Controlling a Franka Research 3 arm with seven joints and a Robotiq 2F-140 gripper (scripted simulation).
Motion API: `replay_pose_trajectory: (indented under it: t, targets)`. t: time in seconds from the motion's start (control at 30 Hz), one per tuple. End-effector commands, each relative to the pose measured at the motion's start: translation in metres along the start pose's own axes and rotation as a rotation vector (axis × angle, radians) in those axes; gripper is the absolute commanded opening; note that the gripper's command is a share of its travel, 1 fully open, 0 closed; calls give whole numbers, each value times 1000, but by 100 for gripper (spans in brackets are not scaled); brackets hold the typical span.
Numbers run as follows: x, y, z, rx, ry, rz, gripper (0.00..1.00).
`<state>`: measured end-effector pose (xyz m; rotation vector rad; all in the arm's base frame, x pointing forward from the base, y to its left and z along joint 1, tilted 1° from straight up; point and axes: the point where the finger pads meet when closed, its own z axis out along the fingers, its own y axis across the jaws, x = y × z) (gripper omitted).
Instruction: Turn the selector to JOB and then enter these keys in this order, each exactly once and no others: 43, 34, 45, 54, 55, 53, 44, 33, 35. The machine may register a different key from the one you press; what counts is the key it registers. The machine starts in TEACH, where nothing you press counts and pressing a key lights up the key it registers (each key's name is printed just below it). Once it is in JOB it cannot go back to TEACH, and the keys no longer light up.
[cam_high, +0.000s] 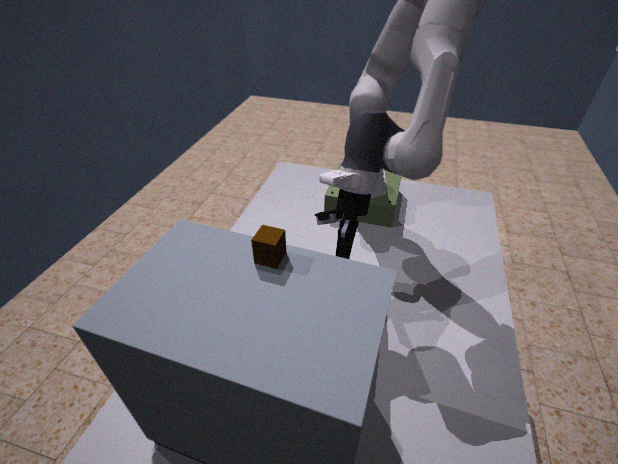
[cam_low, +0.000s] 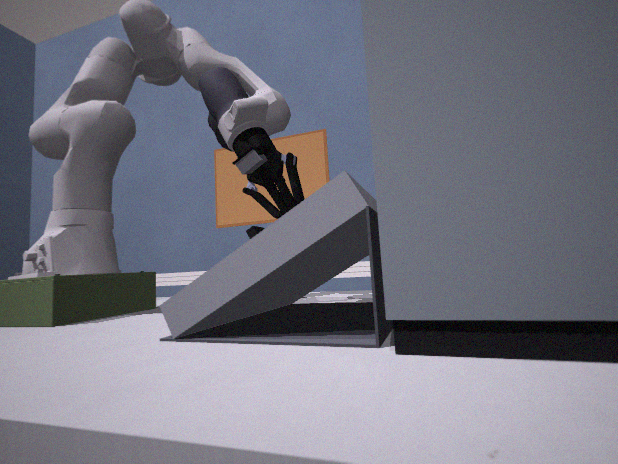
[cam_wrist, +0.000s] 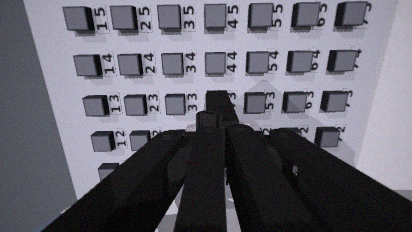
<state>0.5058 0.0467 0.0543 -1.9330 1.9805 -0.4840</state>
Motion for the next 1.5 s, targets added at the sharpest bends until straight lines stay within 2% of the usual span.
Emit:
replay_pose_trajectory:
  t: [0.0,1.47]
  targets:
    - [-1,0,1,1,-3,-7,10]
    - [-1,0,11,1,-3,-7,10]
